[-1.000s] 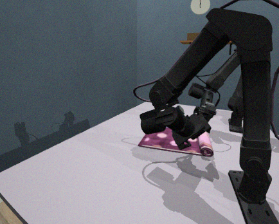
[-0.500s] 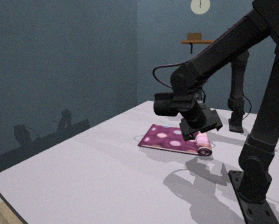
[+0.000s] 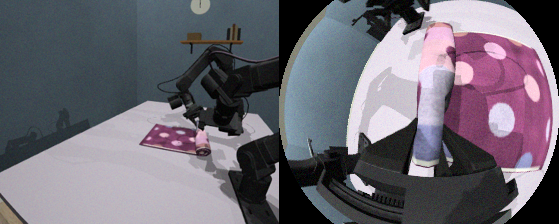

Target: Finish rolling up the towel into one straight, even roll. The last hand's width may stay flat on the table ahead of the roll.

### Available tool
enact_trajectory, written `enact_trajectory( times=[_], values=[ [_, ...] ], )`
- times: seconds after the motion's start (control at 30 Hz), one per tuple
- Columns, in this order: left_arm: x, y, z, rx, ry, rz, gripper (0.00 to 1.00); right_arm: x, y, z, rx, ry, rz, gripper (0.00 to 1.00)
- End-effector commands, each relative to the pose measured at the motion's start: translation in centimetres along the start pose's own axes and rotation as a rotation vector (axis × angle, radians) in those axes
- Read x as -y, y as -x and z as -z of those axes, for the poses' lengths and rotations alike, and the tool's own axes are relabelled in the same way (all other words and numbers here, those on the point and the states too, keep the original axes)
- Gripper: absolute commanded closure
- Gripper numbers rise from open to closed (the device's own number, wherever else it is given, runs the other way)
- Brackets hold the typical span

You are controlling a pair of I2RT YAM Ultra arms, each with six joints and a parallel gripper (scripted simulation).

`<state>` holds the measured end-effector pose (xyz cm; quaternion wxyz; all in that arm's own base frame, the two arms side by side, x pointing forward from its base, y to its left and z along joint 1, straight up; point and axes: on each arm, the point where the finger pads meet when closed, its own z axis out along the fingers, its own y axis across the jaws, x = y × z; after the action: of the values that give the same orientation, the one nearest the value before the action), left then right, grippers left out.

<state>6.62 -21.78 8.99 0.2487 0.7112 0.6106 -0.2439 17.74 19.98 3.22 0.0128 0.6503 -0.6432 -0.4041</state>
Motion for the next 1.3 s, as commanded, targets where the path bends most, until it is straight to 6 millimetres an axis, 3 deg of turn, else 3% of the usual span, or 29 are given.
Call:
enact_trajectory(
  times=[0.0,0.23,0.73,1.27],
  values=[
    [-2.0,0.0,-0.6,-0.045,0.253,0.007,0.04,-1.3,-0.8,0.0,-0.024,0.108,-0.077,0.78],
    [-1.6,0.3,-0.7,-0.049,0.34,-0.051,0.02,-1.3,-0.7,0.0,-0.029,0.165,-0.124,0.78],
    [-2.4,-0.1,-0.3,-0.036,0.301,-0.097,0.02,-0.7,-1.3,-0.8,-0.03,0.173,-0.13,0.78],
    [-1.7,-3.7,-4.7,-0.036,0.302,-0.097,0.02,-0.7,-1.3,-0.8,-0.03,0.173,-0.13,0.78]
  ],
)
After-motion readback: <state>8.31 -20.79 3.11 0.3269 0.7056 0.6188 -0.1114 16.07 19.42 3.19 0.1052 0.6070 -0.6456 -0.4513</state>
